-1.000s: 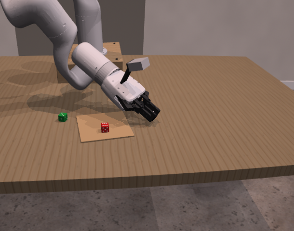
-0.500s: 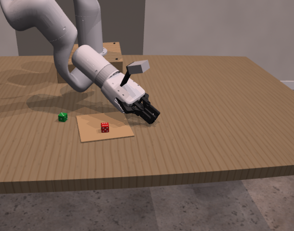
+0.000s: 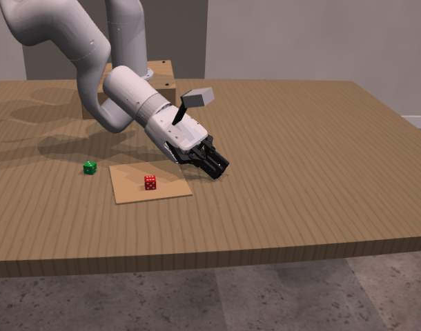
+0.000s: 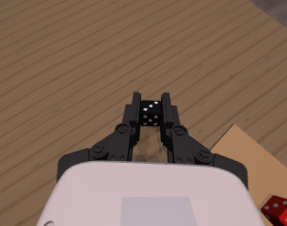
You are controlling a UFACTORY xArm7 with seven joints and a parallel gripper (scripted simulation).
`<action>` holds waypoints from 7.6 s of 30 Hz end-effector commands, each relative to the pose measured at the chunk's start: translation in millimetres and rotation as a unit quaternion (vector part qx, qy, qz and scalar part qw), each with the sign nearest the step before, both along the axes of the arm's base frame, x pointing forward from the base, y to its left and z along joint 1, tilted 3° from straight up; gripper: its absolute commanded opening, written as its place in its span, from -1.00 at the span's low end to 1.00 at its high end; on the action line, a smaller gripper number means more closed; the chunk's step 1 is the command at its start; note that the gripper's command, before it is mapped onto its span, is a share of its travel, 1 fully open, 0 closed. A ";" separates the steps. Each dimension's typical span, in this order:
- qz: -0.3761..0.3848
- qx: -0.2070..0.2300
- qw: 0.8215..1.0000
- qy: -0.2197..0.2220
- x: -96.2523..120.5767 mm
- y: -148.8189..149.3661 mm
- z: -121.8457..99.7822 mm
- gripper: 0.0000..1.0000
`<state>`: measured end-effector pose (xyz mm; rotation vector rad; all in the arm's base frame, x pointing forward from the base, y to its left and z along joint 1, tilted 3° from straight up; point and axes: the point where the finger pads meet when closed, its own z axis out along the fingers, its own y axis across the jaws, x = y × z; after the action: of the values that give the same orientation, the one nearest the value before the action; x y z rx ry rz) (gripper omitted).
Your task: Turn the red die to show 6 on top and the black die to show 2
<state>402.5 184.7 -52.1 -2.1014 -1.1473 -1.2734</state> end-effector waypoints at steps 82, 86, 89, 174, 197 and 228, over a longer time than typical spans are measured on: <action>0.000 0.000 1.000 -0.001 0.4 0.4 1.0 -0.28; 0.000 0.000 1.000 -0.001 0.4 0.4 1.0 -0.28; 0.000 0.000 1.000 -0.001 -0.5 -0.8 1.8 -0.28; -0.019 -0.272 0.944 0.187 -7.2 0.3 104.0 -0.28; -0.029 -0.410 0.867 0.282 3.5 16.0 117.2 -0.28; -0.124 -0.385 0.852 0.331 2.3 7.5 75.4 -0.28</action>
<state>400.5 190.3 26.0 -2.9550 -1.1981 0.0002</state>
